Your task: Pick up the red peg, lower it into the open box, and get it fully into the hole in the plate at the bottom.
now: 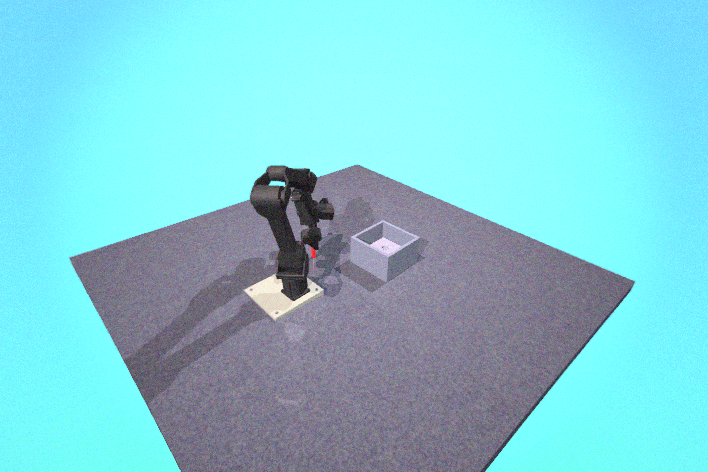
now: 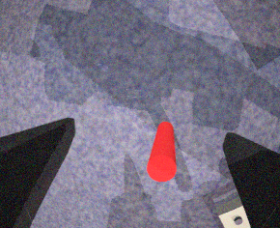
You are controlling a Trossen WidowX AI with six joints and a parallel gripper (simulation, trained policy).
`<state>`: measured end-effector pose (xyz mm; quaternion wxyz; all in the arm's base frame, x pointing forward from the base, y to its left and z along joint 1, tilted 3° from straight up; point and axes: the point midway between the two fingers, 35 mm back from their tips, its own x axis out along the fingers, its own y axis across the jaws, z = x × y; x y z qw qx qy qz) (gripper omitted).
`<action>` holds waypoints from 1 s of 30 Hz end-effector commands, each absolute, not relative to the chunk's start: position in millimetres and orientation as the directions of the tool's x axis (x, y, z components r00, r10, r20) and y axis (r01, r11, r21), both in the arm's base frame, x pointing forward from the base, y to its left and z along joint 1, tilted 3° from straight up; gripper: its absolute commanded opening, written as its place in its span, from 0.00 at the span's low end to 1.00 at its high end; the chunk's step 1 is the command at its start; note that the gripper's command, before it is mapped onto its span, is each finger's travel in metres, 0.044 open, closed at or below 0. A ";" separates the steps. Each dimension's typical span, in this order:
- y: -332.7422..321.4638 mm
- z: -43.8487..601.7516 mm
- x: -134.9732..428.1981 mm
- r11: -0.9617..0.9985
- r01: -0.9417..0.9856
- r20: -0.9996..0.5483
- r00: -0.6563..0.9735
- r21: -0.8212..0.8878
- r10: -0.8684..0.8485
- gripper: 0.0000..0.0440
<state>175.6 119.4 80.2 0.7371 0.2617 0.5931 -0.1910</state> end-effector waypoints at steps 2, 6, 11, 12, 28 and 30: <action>118.9 61.2 175.0 0.744 0.646 -0.976 0.215 0.172 0.039 1.00; 119.5 48.8 175.1 0.703 0.686 -0.975 0.215 0.186 0.049 0.96; 118.8 40.9 172.7 0.660 0.729 -0.980 0.192 0.183 0.060 0.68; 118.8 40.6 172.3 0.654 0.735 -0.981 0.186 0.182 0.064 0.62; 111.4 54.6 184.4 0.640 0.743 -0.978 0.194 0.196 0.075 0.00; 108.4 62.6 188.9 0.650 0.732 -0.975 0.213 0.203 0.064 0.00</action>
